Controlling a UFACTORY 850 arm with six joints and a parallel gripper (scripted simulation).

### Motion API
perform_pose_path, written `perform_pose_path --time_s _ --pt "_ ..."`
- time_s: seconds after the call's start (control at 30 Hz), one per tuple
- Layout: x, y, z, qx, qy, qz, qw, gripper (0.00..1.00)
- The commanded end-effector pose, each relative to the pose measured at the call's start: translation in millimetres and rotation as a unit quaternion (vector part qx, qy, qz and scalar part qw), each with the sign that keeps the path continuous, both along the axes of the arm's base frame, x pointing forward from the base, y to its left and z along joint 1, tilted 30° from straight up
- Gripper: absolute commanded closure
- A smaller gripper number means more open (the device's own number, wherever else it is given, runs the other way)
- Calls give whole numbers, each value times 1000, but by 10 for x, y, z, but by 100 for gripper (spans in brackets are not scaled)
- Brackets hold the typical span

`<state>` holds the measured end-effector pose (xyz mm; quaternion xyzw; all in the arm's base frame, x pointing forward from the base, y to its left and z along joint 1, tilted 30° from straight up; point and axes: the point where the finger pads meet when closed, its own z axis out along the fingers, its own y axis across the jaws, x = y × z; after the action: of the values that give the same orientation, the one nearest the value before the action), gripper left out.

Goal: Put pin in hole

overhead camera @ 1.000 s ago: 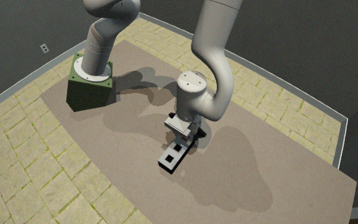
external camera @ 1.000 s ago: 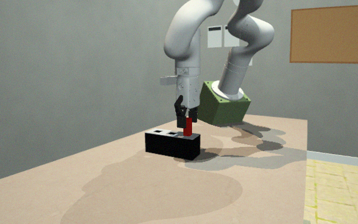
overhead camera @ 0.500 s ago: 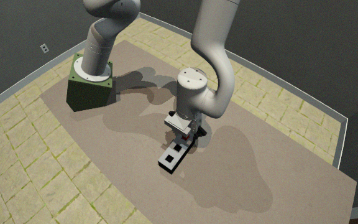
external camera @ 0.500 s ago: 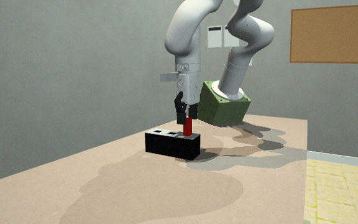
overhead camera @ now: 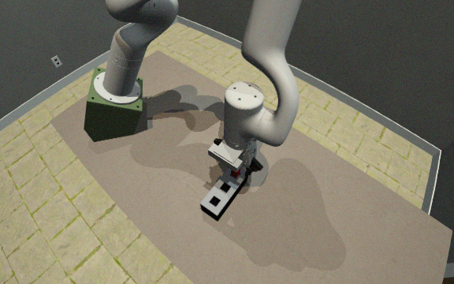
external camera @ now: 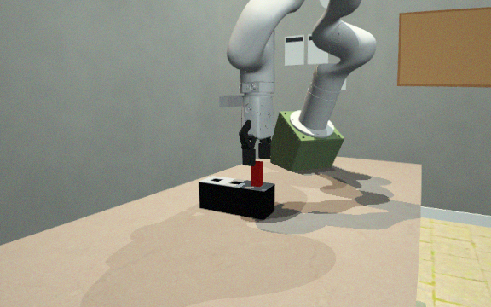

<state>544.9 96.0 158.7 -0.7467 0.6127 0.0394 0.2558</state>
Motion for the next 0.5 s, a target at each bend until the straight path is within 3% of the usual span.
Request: perform_pose_path --time_s 0.0,0.07,0.1,0.47 --pt "6 -3 10 0 -1 0 1000 0" --pt "6 -3 10 0 -1 0 1000 0" --pt "-25 -54 112 0 -1 0 1000 0" --pt "-25 -54 112 0 -1 0 1000 0"
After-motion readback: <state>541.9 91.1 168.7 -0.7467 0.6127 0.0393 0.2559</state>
